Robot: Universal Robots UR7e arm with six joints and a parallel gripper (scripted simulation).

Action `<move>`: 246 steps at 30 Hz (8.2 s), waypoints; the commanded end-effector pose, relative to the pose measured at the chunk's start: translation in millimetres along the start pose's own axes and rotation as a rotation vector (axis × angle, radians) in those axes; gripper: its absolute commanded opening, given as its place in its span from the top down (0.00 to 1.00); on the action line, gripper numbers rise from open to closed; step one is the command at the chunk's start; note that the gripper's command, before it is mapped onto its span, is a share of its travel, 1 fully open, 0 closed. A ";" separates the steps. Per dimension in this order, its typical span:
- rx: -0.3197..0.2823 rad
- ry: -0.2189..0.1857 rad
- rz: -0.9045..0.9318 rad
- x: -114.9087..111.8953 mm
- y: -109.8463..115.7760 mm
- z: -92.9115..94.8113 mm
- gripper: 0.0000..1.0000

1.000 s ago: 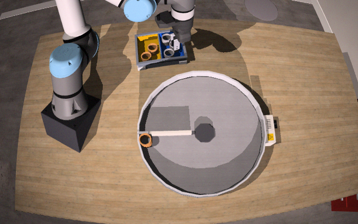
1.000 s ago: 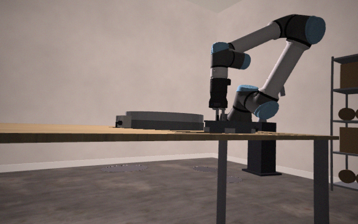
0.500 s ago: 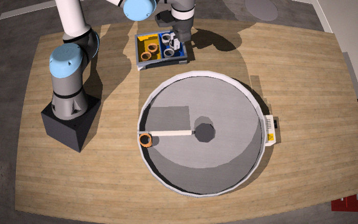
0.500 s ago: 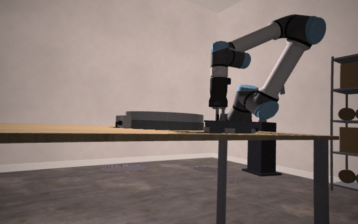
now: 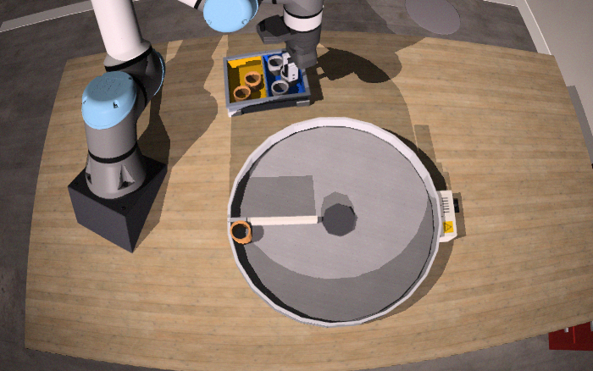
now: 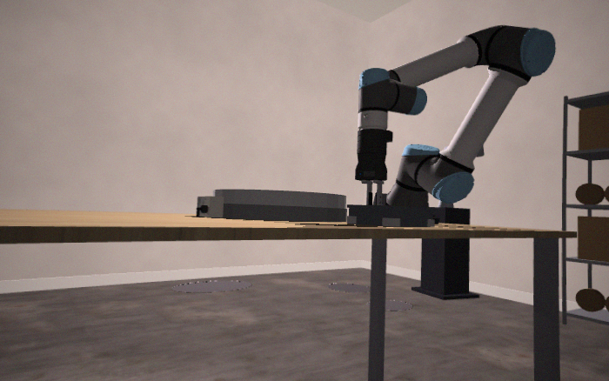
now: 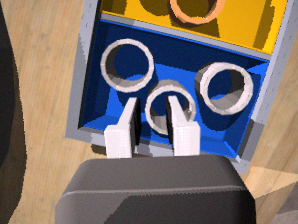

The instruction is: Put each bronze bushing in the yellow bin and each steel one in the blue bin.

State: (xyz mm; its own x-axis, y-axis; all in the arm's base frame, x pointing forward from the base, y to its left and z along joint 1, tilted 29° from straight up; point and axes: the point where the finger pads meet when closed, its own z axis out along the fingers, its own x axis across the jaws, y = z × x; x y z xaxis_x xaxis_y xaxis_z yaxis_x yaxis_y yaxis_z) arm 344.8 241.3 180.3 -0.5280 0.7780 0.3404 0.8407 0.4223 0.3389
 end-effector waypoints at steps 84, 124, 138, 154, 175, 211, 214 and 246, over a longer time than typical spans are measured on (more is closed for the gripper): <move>-0.012 -0.011 -0.001 -0.6 2.4 -97.8 0.53; -0.010 -0.008 -0.001 -89.1 -65.2 -95.9 0.55; -0.010 -0.007 -0.001 -132.5 -98.3 -95.1 0.55; -0.009 -0.006 -0.002 -177.7 -132.8 -94.1 0.55; -0.007 -0.004 -0.002 -254.1 -191.3 -92.7 0.55; -0.005 -0.003 -0.002 -310.7 -234.7 -91.3 0.55; -0.005 -0.003 -0.002 -310.7 -234.7 -91.3 0.55; -0.005 -0.003 -0.002 -310.8 -234.4 -47.3 0.55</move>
State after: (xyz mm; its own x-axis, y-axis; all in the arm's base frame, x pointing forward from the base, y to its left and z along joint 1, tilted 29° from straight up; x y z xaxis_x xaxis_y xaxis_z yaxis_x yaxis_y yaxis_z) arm 304.2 -124.7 44.9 -0.5306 0.7773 0.3380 0.8385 0.4228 0.3438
